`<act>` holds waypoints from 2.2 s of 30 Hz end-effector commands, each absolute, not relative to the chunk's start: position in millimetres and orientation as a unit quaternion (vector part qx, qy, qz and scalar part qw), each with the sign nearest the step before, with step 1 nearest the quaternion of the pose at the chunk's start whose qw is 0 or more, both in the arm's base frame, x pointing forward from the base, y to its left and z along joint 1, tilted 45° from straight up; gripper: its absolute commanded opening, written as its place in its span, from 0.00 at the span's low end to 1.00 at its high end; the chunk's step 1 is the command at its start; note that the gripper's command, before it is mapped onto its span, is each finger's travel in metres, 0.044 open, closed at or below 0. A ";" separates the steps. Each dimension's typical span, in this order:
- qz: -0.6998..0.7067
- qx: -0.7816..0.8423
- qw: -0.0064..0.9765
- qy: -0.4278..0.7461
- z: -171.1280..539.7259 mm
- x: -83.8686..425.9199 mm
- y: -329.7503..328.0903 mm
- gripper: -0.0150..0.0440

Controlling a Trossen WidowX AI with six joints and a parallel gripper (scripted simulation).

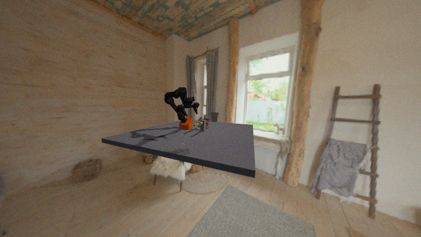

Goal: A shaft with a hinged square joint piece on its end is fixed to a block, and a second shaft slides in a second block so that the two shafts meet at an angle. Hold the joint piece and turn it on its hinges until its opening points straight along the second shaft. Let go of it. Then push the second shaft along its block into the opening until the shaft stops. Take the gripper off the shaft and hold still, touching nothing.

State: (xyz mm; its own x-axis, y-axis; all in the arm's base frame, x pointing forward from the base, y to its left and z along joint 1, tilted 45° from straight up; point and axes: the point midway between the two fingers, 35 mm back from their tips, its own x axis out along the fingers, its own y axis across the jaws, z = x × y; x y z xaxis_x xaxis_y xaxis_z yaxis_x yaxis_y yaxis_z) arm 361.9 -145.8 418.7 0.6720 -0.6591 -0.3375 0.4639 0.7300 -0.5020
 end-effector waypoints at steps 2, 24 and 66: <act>-0.262 -0.160 0.902 0.304 365.5 394.7 -107.1 1.00; -0.155 -0.159 0.780 0.585 80.9 378.6 130.8 1.00; 0.006 -0.455 0.581 0.675 -41.4 246.5 182.3 1.00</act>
State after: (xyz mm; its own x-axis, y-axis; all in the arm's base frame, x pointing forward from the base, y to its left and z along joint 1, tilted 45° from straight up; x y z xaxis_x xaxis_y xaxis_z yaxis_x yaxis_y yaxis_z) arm 247.2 183.5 -41.5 0.0900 -0.6194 -0.7799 -0.5699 0.6102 -0.5503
